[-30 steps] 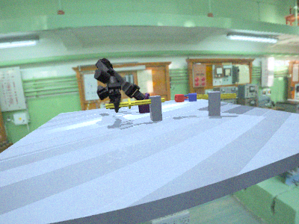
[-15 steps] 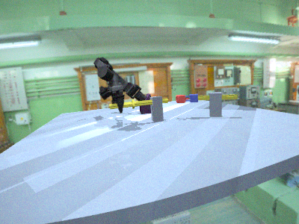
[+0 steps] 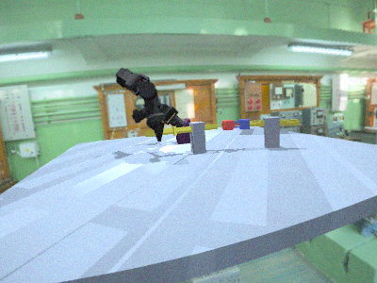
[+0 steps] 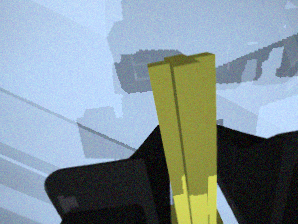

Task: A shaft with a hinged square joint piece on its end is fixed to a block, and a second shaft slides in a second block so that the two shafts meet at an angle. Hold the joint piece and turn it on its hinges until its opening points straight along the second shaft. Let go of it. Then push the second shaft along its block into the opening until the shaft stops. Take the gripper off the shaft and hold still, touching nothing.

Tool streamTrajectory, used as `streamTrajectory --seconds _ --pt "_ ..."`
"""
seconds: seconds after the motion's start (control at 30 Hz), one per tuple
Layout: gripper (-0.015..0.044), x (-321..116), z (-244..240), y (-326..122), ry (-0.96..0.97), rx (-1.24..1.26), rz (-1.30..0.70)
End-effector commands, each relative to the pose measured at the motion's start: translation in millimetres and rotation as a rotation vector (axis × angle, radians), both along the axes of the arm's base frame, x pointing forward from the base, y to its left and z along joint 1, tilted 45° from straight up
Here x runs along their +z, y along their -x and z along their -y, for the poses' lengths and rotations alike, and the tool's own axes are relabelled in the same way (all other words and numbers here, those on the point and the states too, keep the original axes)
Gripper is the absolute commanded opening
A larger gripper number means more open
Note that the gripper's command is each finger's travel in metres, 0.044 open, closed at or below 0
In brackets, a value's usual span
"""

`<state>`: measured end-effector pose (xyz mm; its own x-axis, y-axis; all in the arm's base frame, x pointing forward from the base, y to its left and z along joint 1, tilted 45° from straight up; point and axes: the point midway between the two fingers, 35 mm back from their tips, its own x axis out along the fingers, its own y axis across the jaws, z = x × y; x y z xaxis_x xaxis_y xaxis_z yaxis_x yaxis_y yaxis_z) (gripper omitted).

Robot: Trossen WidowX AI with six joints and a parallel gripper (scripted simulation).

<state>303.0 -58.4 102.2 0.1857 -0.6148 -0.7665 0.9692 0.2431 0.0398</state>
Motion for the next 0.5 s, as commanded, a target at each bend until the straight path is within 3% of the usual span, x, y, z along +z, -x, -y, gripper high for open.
streamTrajectory --seconds 0.0,0.47 --pt "0.0000 -5 0 1 0.047 -0.050 -0.040" --pt "0.0000 -20 -20 4 0.093 -0.079 -0.077"
